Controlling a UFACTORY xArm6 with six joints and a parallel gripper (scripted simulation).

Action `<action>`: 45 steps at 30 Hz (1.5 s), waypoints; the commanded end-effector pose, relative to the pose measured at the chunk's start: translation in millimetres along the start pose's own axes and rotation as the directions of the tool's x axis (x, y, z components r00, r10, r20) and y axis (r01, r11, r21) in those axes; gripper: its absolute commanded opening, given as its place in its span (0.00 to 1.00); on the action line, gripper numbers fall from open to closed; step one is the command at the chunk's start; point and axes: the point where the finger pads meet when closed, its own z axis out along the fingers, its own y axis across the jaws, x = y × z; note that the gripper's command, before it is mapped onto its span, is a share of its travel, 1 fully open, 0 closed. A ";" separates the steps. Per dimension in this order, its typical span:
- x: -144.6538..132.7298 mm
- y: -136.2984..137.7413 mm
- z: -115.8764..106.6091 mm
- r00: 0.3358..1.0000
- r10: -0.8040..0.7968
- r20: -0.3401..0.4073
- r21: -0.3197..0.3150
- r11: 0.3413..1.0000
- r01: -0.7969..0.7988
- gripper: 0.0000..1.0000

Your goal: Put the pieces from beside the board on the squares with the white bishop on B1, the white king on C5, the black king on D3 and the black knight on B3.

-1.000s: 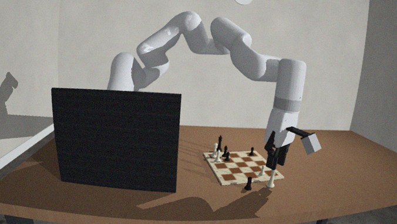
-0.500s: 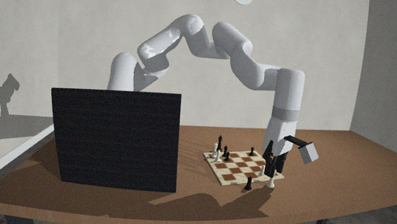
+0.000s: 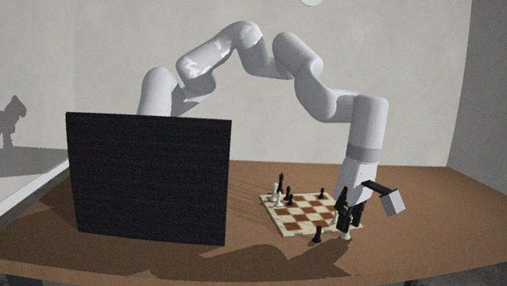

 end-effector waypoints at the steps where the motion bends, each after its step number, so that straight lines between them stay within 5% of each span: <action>1: 1.0 -1.0 -1.3 1.000 -0.001 -0.003 0.002 1.000 0.001 0.42; 29: 1.0 -1.0 -1.3 1.000 -0.001 -0.003 0.002 1.000 0.001 0.42; 30: 1.0 -1.0 -1.3 1.000 -0.001 -0.003 0.002 1.000 0.001 0.00; 45: 1.0 -1.0 -1.3 1.000 -0.001 -0.003 0.002 1.000 0.001 0.00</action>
